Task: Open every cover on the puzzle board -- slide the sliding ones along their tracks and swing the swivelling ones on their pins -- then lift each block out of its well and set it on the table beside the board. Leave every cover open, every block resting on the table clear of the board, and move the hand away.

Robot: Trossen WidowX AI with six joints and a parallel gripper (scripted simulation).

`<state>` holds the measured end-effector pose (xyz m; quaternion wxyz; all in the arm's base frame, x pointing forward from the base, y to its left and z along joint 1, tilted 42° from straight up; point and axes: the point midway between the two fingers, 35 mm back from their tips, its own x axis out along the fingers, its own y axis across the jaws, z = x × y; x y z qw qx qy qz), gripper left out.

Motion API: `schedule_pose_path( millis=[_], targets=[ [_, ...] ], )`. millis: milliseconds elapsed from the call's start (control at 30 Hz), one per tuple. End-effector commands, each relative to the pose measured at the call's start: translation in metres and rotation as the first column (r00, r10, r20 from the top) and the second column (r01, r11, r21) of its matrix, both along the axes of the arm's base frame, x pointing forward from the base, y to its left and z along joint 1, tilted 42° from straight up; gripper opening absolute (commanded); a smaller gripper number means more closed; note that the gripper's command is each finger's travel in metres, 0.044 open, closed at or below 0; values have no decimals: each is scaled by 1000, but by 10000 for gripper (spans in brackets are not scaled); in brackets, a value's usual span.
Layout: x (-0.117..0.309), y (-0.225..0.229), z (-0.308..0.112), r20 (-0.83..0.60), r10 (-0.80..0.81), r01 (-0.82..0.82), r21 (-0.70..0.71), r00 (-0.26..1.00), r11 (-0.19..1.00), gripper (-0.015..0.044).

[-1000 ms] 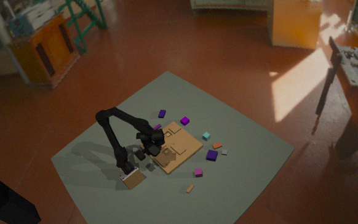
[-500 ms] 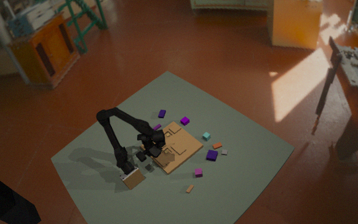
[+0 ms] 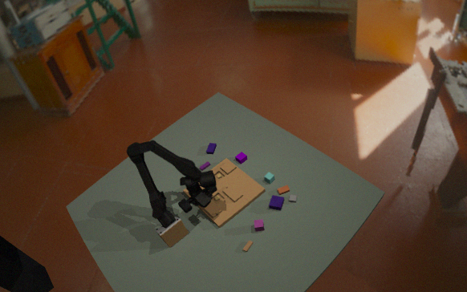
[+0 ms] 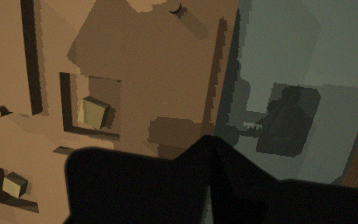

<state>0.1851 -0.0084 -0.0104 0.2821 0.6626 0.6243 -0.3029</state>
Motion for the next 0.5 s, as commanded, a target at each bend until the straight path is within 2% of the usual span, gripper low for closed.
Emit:
schedule_pose_path(
  millis=[0, 467],
  targets=[
    [0, 4, -3, -2, -5, 5, 7, 1000, 1000, 0],
    [-1, 14, -13, -2, -4, 4, 9, 1000, 1000, 0]
  ],
)
